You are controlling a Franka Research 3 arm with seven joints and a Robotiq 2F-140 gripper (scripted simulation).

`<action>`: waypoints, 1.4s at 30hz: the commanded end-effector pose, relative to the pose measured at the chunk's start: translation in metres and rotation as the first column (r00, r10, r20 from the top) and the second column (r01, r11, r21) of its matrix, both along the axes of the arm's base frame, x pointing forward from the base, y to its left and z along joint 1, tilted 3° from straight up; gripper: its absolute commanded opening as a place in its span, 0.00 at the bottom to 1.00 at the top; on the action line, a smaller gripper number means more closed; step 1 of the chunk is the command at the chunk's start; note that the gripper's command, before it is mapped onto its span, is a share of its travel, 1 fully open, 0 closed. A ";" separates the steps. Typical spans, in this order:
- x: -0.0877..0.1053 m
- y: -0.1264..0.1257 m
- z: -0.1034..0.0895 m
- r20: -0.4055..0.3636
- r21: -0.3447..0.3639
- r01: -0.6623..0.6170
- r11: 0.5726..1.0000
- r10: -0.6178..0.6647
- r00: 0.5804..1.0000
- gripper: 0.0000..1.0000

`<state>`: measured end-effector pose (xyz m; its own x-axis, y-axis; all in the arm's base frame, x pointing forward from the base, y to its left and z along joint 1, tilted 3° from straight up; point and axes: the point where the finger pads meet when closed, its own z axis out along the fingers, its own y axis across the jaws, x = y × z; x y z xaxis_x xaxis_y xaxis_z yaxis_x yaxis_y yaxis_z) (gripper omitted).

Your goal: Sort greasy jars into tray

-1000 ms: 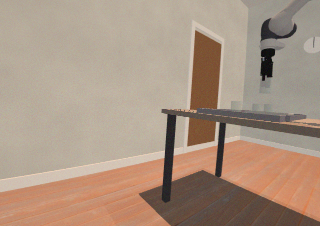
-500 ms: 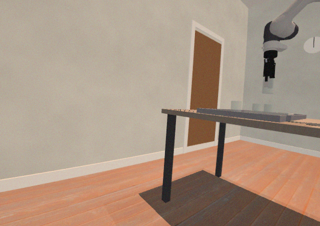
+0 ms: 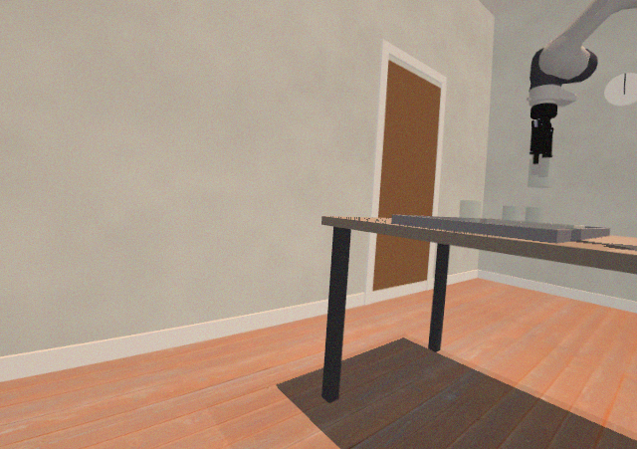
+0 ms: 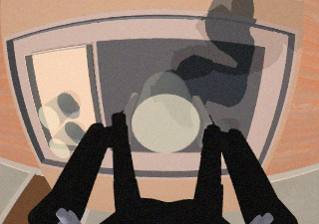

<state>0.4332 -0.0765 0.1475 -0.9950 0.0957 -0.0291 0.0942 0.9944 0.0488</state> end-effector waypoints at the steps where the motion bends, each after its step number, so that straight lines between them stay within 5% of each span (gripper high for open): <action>1: 0.000 -0.013 0.000 0.005 -0.004 -0.043 0.999 0.043 0.999 0.00; 42: -0.012 -0.128 -0.005 0.005 -0.004 -0.043 0.999 0.043 0.999 0.00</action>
